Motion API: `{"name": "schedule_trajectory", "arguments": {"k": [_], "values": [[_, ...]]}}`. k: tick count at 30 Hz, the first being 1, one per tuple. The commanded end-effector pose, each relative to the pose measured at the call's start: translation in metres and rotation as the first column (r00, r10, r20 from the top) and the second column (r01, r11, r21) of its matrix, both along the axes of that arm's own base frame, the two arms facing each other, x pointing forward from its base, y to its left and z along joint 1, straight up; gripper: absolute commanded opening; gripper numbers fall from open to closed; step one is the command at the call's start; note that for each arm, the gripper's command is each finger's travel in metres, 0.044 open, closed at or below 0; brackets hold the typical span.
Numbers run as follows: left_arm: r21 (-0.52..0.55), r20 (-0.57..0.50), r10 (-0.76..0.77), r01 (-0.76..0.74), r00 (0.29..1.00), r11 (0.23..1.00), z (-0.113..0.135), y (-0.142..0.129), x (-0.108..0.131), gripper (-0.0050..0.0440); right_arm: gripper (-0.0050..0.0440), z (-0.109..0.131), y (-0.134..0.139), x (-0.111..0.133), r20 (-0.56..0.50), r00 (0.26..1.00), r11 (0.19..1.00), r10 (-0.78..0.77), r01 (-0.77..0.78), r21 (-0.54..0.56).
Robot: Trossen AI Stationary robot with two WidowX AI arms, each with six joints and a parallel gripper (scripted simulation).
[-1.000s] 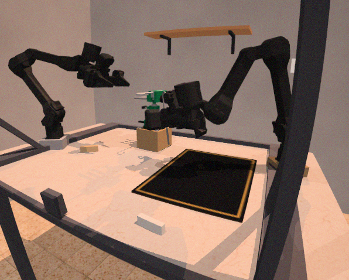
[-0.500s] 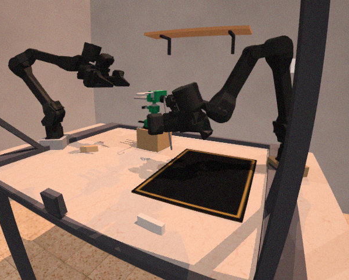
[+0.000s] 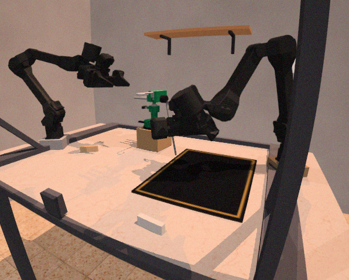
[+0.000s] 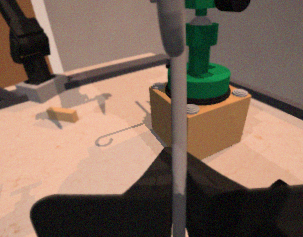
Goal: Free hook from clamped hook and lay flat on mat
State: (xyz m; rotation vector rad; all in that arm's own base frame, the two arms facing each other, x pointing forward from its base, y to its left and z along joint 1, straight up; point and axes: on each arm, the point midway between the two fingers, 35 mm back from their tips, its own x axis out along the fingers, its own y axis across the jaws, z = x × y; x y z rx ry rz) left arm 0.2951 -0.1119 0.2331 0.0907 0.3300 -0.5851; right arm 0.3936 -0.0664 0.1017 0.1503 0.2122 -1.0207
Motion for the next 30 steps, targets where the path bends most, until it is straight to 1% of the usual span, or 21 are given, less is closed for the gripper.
{"name": "schedule_trajectory", "arguments": {"k": [1,30], "values": [[-0.007,0.016,-0.002,0.002,1.0,1.0,0.007,0.0,0.0,0.044,0.0,0.009,0.005,-0.002,0.029,1.0,1.0,0.003,-0.003,0.024],[-0.007,0.016,-0.002,0.002,1.0,1.0,0.007,0.0,0.0,0.044,0.0,-0.01,0.028,-0.033,-0.03,0.999,0.994,-0.011,0.014,0.109]]}}
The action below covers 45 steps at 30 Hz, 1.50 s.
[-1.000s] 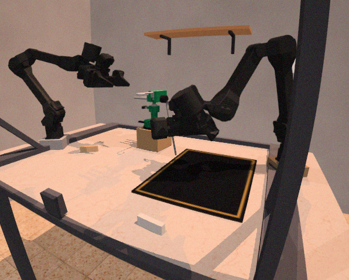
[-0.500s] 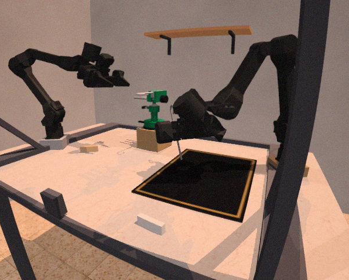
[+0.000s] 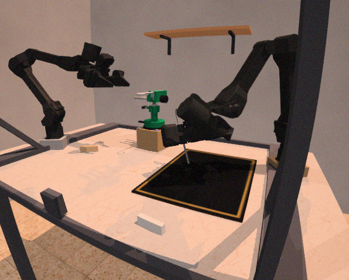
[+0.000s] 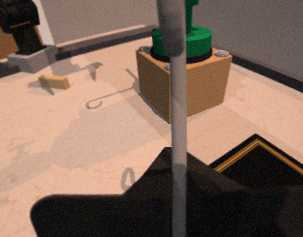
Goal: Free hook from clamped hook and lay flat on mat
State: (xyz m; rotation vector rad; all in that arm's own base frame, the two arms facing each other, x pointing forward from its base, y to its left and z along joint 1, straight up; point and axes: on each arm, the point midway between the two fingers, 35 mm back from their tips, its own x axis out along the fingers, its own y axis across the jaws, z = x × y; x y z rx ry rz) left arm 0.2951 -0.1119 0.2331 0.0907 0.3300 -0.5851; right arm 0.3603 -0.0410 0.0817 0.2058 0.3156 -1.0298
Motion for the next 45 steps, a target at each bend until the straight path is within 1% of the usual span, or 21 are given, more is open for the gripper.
{"name": "schedule_trajectory", "arguments": {"k": [1,32,40,45], "values": [[-0.007,0.016,-0.002,0.002,1.0,1.0,0.007,0.0,0.0,0.044,0.0,0.01,0.003,-0.001,0.03,1.0,1.0,-0.003,0.002,0.019],[-0.007,0.016,-0.002,0.002,1.0,1.0,0.007,0.0,0.0,0.044,0.0,0.002,0.018,-0.049,-0.032,0.998,0.996,-0.052,0.054,0.065],[-0.007,0.016,-0.002,0.002,1.0,1.0,0.007,0.0,0.0,0.044,0.0,0.001,0.018,-0.051,-0.035,0.998,0.996,-0.055,0.057,0.066],[-0.007,0.016,-0.002,0.002,1.0,1.0,0.007,0.0,0.0,0.044,0.0,-0.005,0.019,-0.05,-0.035,0.998,0.996,-0.055,0.057,0.066]]}}
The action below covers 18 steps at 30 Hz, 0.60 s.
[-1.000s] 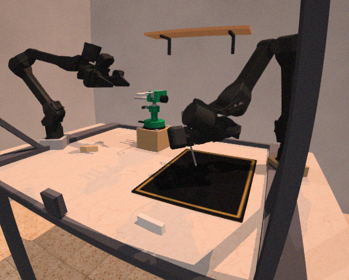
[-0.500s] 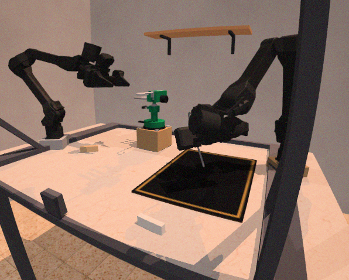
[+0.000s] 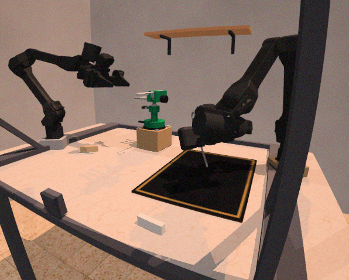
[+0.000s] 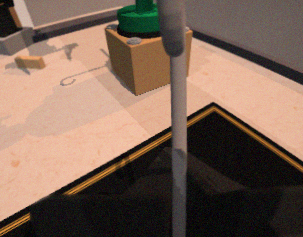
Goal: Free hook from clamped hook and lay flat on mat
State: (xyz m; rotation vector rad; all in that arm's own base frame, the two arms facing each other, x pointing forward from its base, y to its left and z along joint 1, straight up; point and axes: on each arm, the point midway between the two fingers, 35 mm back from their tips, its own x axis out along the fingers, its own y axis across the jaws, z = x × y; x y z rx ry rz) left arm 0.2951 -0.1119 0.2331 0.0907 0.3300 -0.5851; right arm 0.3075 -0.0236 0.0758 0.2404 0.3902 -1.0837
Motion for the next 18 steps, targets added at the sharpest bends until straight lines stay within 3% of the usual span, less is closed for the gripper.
{"name": "schedule_trajectory", "arguments": {"k": [1,18], "values": [[-0.007,0.016,-0.002,0.002,1.0,1.0,0.007,0.0,0.0,0.044,0.0,-0.001,0.001,0.003,0.02,1.0,1.0,-0.001,0.001,0.008],[-0.007,0.016,-0.002,0.002,1.0,1.0,0.007,0.0,0.0,0.044,0.0,-0.025,0.002,0.005,0.02,1.0,1.0,-0.001,0.001,0.008]]}}
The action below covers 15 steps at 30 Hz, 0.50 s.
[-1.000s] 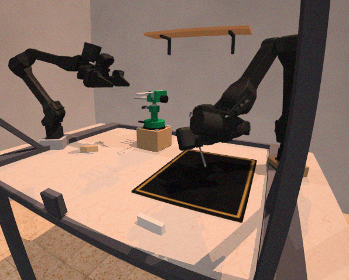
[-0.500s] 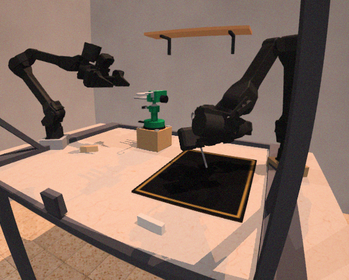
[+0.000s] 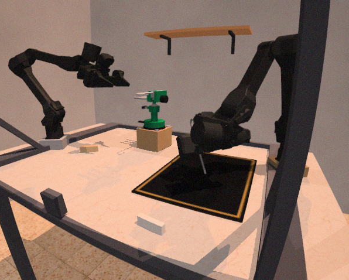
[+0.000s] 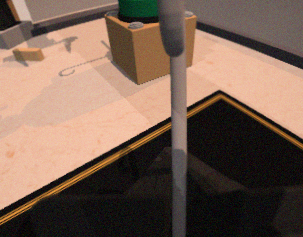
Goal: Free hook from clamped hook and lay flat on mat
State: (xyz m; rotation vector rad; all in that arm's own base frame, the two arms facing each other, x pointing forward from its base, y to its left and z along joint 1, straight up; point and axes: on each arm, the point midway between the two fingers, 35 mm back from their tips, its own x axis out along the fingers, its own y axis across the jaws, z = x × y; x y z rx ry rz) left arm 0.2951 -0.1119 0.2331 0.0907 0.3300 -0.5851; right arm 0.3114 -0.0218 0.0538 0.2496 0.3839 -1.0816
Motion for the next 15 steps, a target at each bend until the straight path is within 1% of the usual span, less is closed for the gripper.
{"name": "schedule_trajectory", "arguments": {"k": [1,15], "values": [[-0.007,0.016,-0.002,0.002,1.0,1.0,0.007,0.0,0.0,0.044,0.0,-0.005,0.001,0.002,0.01,1.0,1.0,-0.001,0.001,0.004],[-0.007,0.016,-0.002,0.002,1.0,1.0,0.007,0.0,0.0,0.044,0.0,-0.025,0.001,0.002,0.01,1.0,1.0,-0.001,0.001,0.004]]}}
